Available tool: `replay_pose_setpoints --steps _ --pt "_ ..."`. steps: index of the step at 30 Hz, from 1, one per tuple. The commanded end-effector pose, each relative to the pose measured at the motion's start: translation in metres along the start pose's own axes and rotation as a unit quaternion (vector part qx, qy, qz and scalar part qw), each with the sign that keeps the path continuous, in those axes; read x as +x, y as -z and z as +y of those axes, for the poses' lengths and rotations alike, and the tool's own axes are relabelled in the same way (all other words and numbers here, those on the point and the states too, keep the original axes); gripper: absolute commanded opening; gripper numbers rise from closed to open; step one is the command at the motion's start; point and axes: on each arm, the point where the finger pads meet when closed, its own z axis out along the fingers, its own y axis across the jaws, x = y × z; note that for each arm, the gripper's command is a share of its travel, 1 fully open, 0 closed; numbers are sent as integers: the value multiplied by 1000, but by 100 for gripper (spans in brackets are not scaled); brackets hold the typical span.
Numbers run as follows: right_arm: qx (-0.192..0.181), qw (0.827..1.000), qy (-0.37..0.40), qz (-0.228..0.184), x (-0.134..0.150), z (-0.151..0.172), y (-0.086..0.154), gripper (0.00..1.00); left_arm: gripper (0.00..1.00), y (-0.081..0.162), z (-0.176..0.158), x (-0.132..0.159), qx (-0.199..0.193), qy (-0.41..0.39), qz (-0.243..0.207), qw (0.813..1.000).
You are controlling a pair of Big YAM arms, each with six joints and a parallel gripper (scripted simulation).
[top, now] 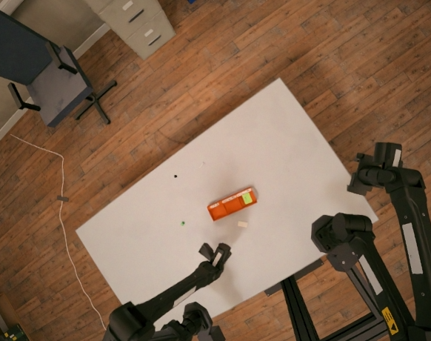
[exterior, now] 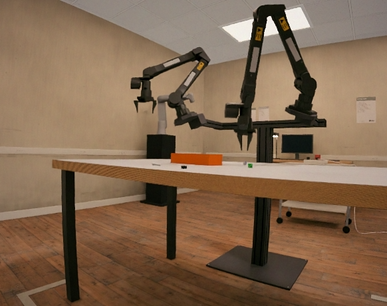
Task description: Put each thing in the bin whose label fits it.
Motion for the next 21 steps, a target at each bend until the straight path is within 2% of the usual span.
replay_pose_setpoints --steps 1,12,18,19,21 --pt "3 1000 -5 -1 -3 -2 2 100 28 -11 0 -1 -3 -4 -1 1000" --pt "3 1000 -5 -1 -3 -2 2 100 28 -54 1 1 -5 -5 0 1000" --pt "3 1000 -5 -1 -3 -2 2 100 28 -56 -2 4 -2 -13 -2 1000" --pt "3 1000 -5 -1 -3 -2 2 100 28 -53 -6 -3 4 -3 -4 1000" --pt "3 1000 -5 -1 -3 -2 2 100 28 -61 1 1 -5 -5 0 1000"
